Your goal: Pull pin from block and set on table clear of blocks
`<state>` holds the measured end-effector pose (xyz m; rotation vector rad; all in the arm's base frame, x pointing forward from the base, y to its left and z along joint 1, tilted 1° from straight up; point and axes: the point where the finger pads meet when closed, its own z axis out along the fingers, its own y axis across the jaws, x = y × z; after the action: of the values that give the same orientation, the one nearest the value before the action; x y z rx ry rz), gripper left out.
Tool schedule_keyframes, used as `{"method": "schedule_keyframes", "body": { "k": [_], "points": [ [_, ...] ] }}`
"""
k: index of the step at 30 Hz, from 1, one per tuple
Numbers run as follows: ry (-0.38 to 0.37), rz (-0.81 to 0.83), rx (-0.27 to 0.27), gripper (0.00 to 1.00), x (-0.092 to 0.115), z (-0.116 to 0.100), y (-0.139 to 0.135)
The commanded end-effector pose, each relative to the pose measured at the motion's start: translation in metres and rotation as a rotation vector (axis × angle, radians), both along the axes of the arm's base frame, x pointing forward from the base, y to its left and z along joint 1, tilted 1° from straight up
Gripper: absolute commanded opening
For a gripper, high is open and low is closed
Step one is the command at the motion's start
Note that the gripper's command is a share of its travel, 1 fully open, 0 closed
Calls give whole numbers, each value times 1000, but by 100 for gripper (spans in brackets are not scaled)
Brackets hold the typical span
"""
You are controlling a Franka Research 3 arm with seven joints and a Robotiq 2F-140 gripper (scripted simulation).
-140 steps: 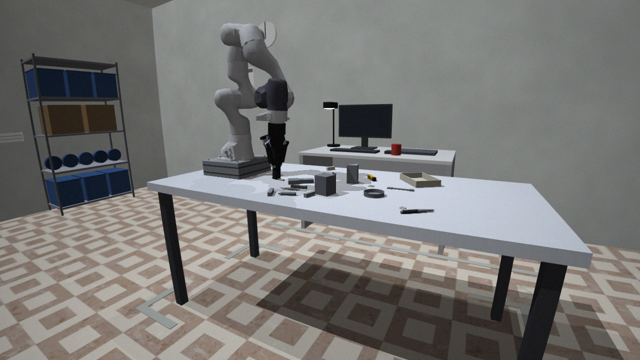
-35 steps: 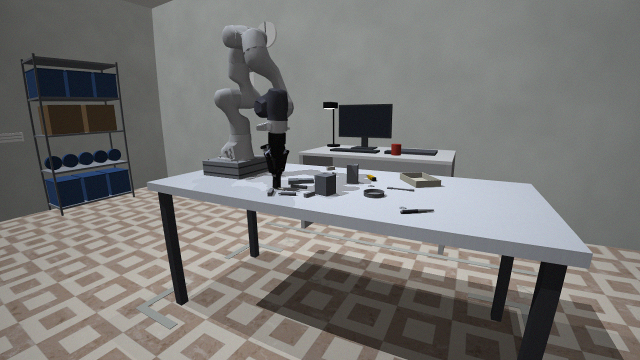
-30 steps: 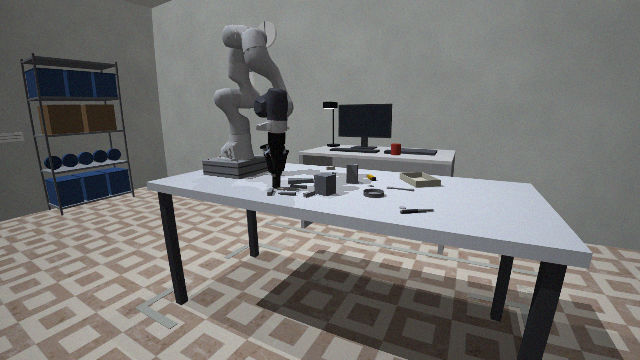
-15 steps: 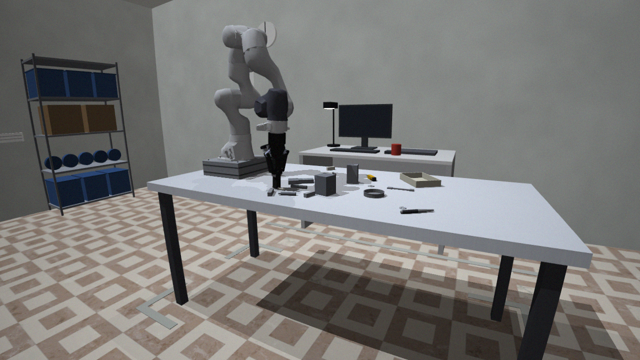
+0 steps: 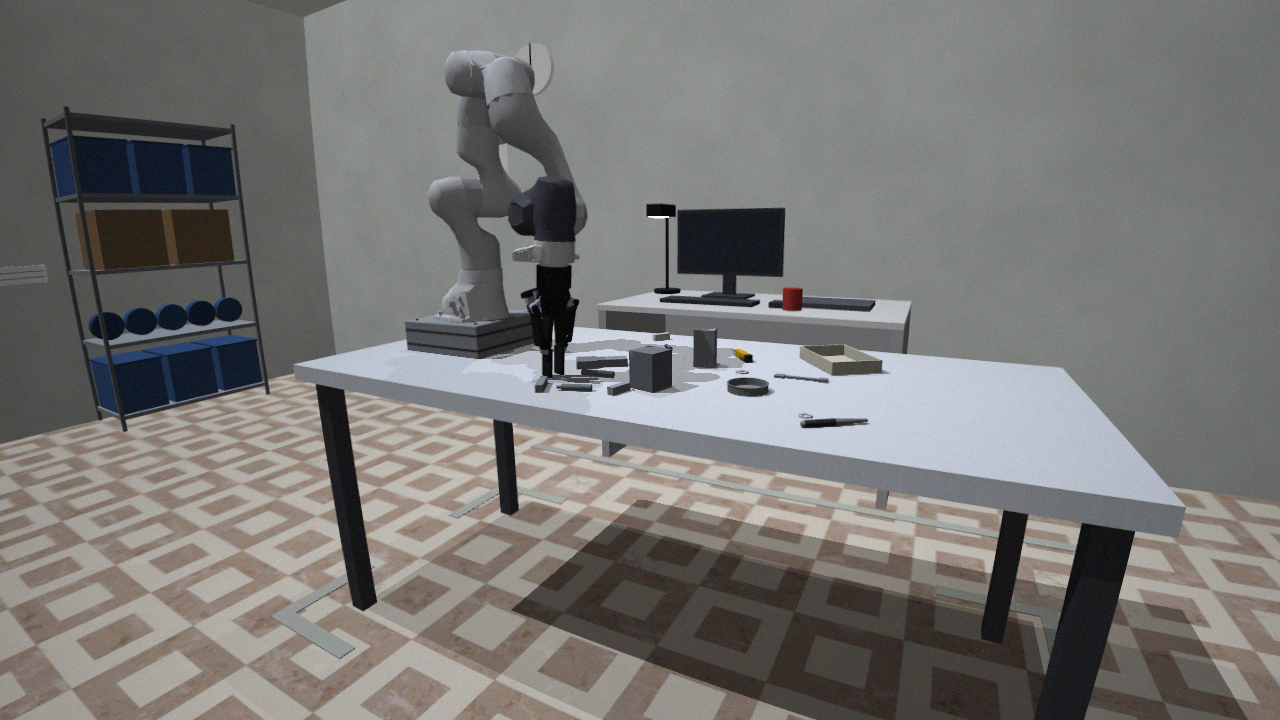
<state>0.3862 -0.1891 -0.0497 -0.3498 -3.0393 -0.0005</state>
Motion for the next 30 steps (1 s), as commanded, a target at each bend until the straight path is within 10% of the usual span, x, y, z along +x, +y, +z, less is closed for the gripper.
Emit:
{"method": "schedule_keyframes", "body": {
  "k": [1, 30],
  "points": [
    [-1, -1, -2, 27, 1, 0, -1],
    [3, -1, -7, 27, -1, 19, -2]
  ]
}}
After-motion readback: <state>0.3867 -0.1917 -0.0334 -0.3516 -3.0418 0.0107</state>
